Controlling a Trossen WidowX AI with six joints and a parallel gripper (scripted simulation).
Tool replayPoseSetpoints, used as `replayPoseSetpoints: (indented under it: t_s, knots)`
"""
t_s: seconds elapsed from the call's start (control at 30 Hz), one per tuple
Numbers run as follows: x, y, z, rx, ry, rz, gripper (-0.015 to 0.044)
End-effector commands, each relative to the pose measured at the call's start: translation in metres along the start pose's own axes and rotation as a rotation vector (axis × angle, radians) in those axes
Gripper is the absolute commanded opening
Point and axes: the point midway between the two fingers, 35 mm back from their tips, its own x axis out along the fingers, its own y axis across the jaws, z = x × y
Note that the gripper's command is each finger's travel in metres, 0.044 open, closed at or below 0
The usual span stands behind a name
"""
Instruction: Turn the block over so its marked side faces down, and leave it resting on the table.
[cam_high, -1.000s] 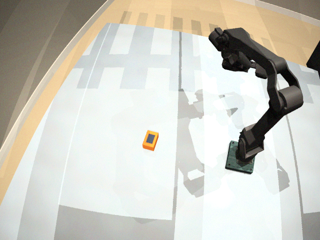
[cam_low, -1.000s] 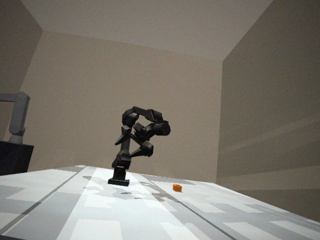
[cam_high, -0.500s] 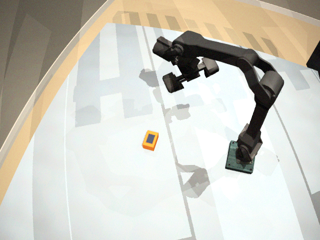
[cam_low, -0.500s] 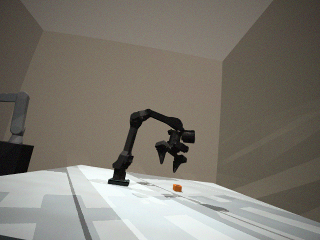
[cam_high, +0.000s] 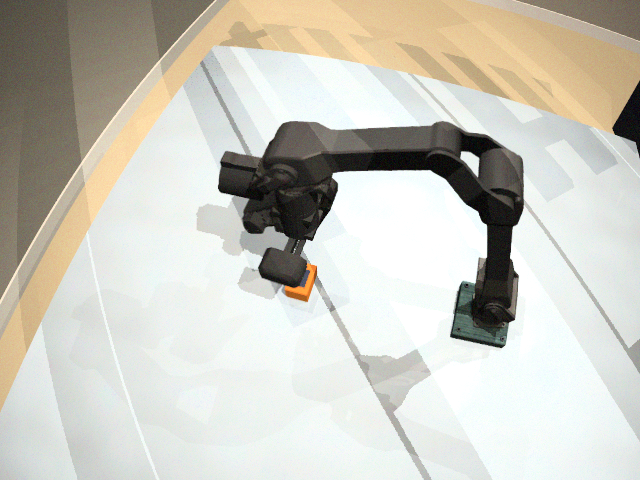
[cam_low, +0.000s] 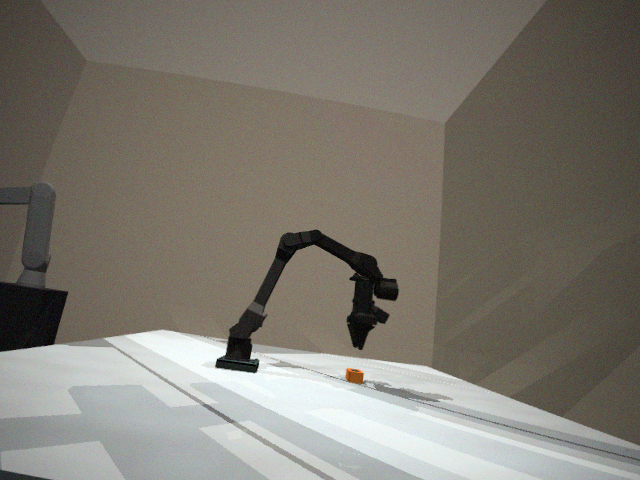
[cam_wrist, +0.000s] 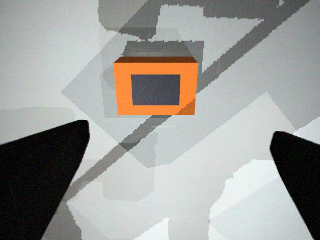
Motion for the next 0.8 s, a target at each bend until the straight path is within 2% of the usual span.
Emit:
replayPoseSetpoints:
  t_s: [0.0, 0.07, 0.2, 0.77]
  knots:
    - [0.0, 0.01, 0.002, -0.049, 0.001, 0.029, 0.044]
    - [0.002, 0.01, 0.002, -0.049, 0.001, 0.029, 0.044]
    - [0.033, 0.011, 0.002, -0.049, 0.001, 0.029, 0.044]
    - [0.062, 0.013, 0.002, -0.05, 0.001, 0.029, 0.044]
